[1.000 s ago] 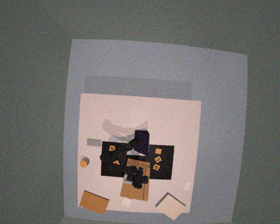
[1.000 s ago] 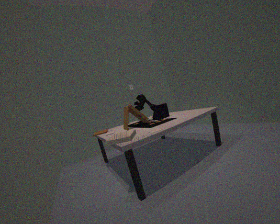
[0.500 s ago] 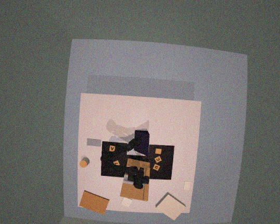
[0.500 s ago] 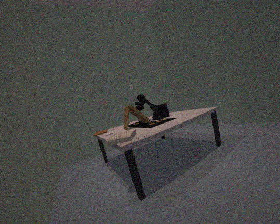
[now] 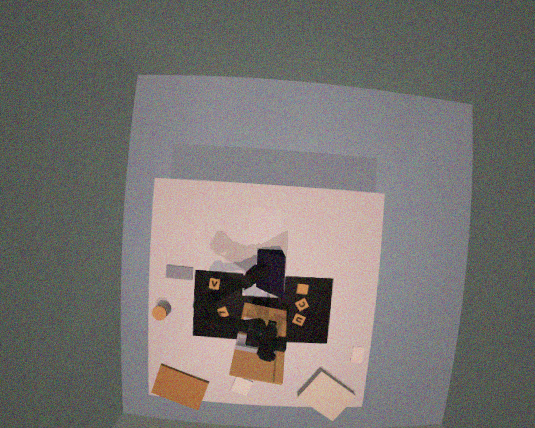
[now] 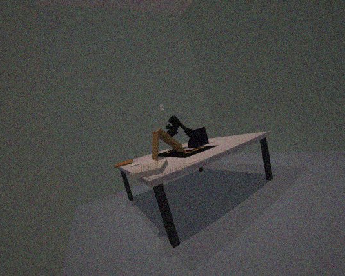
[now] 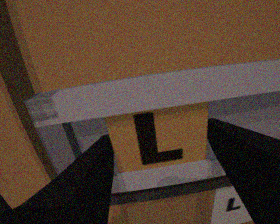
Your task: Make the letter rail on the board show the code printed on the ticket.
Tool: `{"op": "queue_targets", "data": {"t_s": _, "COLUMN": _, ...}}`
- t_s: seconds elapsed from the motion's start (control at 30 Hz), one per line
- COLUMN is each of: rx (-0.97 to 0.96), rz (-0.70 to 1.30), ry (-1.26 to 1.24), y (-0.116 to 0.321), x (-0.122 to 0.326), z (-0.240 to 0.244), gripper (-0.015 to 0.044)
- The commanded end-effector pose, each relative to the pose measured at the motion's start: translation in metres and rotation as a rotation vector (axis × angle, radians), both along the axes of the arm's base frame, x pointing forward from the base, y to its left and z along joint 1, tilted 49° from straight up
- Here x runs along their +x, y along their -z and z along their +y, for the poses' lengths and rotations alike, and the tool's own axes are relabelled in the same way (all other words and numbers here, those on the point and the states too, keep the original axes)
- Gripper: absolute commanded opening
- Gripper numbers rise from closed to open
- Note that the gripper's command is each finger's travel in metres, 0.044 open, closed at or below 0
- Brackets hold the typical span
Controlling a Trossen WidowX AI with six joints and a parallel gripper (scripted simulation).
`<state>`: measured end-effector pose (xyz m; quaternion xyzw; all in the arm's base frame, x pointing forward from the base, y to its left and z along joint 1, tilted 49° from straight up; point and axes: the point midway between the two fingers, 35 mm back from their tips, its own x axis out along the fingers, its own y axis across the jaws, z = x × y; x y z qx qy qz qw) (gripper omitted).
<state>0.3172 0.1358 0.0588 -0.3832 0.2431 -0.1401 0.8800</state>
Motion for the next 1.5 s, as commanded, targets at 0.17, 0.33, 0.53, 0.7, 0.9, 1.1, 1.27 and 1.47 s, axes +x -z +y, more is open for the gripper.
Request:
{"op": "queue_targets", "data": {"t_s": 0.17, "rx": 0.001, "rz": -0.005, "ry": 0.004, "y": 0.003, "x": 0.001, "z": 0.003, "gripper": 0.0}}
{"op": "queue_targets", "data": {"t_s": 0.33, "rx": 0.002, "rz": -0.005, "ry": 0.004, "y": 0.005, "x": 0.001, "z": 0.005, "gripper": 0.0}}
{"op": "queue_targets", "data": {"t_s": 0.53, "rx": 0.002, "rz": -0.005, "ry": 0.004, "y": 0.008, "x": 0.001, "z": 0.007, "gripper": 0.0}}
{"op": "queue_targets", "data": {"t_s": 0.7, "rx": 0.002, "rz": -0.002, "ry": 0.0, "y": 0.008, "x": 0.001, "z": 0.007, "gripper": 0.0053}}
{"op": "queue_targets", "data": {"t_s": 0.9, "rx": 0.002, "rz": -0.002, "ry": 0.0, "y": 0.008, "x": 0.001, "z": 0.007, "gripper": 0.021}}
{"op": "queue_targets", "data": {"t_s": 1.1, "rx": 0.002, "rz": -0.005, "ry": 0.004, "y": 0.006, "x": -0.006, "z": 0.011, "gripper": 0.0295}}
{"op": "queue_targets", "data": {"t_s": 1.27, "rx": 0.002, "rz": -0.004, "ry": 0.004, "y": 0.003, "x": -0.011, "z": 0.014, "gripper": 0.0295}}
{"op": "queue_targets", "data": {"t_s": 1.47, "rx": 0.002, "rz": -0.004, "ry": 0.004, "y": 0.003, "x": -0.014, "z": 0.016, "gripper": 0.0295}}
